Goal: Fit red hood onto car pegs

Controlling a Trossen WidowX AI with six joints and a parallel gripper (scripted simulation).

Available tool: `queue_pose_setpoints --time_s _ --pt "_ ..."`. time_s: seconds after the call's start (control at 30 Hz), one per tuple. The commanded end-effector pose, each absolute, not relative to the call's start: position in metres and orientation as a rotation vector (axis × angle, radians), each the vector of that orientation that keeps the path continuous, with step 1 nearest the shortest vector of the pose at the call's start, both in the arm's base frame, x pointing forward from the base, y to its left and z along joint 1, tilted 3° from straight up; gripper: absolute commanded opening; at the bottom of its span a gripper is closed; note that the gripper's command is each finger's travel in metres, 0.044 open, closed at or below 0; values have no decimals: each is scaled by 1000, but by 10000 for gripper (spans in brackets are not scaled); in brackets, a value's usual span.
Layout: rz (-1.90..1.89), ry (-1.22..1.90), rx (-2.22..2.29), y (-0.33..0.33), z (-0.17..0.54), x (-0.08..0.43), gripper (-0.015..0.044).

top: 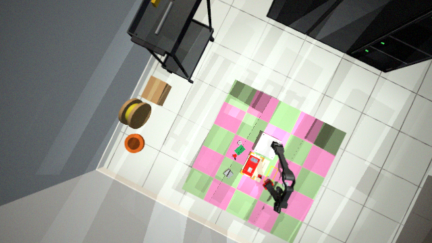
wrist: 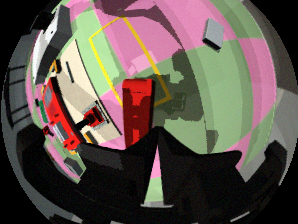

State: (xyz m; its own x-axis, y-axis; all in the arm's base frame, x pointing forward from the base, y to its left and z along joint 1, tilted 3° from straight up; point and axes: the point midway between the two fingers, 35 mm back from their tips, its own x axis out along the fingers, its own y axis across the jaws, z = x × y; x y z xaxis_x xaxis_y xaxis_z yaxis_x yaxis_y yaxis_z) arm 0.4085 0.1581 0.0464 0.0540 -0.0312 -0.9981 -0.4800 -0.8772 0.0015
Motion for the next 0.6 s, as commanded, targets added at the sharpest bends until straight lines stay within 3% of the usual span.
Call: queue_pose_setpoints --time_s 0.0,0.57 --pt "1894 512 -2007 156 45 407 0" --pt "1895 513 -2007 149 44 403 0"
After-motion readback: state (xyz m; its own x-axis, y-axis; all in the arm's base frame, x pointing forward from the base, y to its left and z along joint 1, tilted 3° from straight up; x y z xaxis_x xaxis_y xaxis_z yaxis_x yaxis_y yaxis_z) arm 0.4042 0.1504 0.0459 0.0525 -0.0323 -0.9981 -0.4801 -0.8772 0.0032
